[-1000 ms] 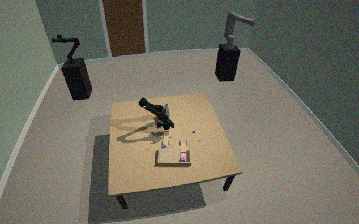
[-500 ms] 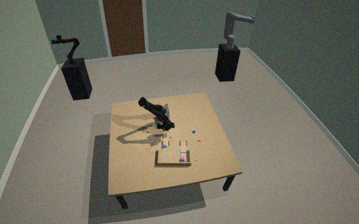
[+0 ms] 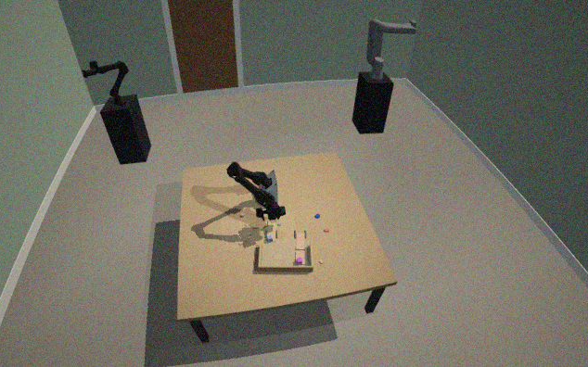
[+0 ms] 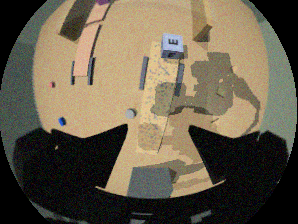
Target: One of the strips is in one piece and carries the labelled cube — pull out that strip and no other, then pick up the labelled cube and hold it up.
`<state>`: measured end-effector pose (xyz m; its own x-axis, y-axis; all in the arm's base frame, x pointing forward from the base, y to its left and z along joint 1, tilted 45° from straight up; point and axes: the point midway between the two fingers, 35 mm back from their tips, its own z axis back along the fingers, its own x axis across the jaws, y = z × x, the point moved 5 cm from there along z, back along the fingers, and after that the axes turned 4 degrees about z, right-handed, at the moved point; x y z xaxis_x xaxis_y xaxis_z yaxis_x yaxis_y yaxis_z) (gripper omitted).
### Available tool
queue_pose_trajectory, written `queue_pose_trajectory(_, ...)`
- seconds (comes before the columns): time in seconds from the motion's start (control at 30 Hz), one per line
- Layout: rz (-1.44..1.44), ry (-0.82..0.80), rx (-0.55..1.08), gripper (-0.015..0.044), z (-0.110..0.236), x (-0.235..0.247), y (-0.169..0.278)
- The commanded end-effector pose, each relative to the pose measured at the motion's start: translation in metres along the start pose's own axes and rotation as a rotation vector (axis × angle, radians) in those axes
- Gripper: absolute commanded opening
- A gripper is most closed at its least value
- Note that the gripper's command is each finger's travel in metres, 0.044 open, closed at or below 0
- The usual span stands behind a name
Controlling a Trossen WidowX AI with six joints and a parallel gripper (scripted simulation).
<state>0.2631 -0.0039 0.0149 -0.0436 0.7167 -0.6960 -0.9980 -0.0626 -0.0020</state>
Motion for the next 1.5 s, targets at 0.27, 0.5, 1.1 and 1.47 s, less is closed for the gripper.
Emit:
queue_pose_trajectory(0.27,0.004,0.004,0.0,0.044,0.005,-0.011,-0.044)
queue_pose_trajectory(0.5,0.003,0.004,-0.002,0.044,0.009,-0.017,-0.07)
queue_pose_trajectory(1.1,0.001,0.004,-0.004,0.0361,0.012,-0.029,-0.124)
queue_pose_trajectory(1.47,0.001,0.004,-0.004,0.025,-0.007,-0.029,-0.125)
